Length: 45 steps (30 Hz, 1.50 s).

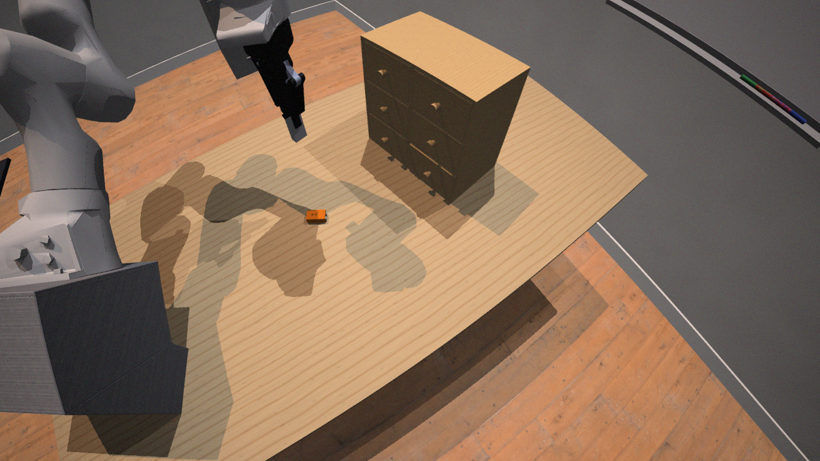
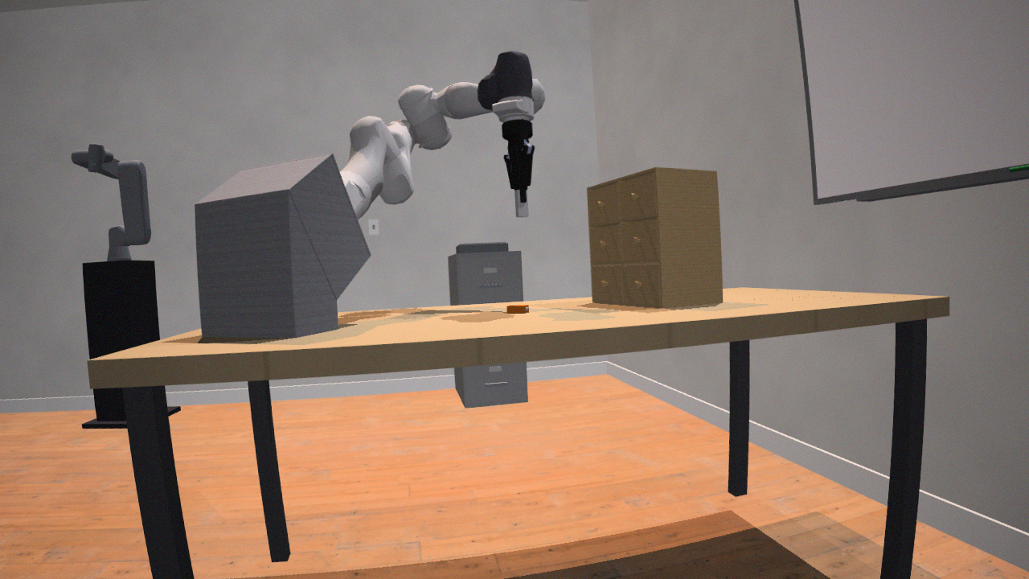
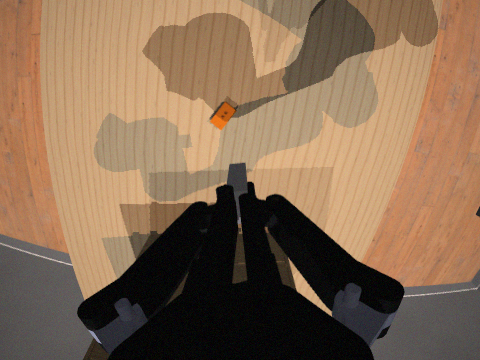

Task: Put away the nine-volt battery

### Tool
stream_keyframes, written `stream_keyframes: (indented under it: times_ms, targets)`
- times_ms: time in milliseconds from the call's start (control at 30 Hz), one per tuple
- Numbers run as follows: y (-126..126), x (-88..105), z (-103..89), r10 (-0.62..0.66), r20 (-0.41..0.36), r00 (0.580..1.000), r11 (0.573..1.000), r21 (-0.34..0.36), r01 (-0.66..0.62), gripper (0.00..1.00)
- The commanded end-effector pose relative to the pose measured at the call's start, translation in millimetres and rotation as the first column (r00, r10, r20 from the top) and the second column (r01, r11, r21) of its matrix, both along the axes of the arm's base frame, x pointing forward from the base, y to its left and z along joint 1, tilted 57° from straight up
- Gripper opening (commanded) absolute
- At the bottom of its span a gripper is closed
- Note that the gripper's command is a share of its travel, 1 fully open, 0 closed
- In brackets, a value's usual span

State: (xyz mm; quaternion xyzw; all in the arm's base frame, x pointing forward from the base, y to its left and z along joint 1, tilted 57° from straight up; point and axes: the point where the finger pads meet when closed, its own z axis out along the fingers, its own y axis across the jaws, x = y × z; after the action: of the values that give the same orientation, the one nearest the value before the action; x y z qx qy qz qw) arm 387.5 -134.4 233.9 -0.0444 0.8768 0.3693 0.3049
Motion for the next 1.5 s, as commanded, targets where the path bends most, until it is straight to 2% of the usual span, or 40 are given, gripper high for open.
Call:
stream_keyframes:
  times_ms: [0,500,733,933,1000,1233,1467]
  targets:
    - [7.5,-3.9,3.3,-0.026,-0.05,0.998,0.999,0.032,0.028,0.0]
    - [9.5,0.6,3.6,-0.053,-0.021,0.998,0.998,0.044,0.054,0.0]
    - [14.0,13.2,3.5,-0.128,0.058,0.99,0.989,0.08,0.124,0.0]
    - [20.3,30.5,3.3,-0.233,0.159,0.959,0.967,0.137,0.212,0.0]
    - [20.3,30.5,3.3,-0.233,0.159,0.959,0.967,0.137,0.212,0.0]
    - [28.8,53.9,3.1,-0.375,0.283,0.883,0.92,0.228,0.317,0.0]
    - [37.9,78.5,2.9,-0.515,0.389,0.764,0.851,0.336,0.403,0.0]
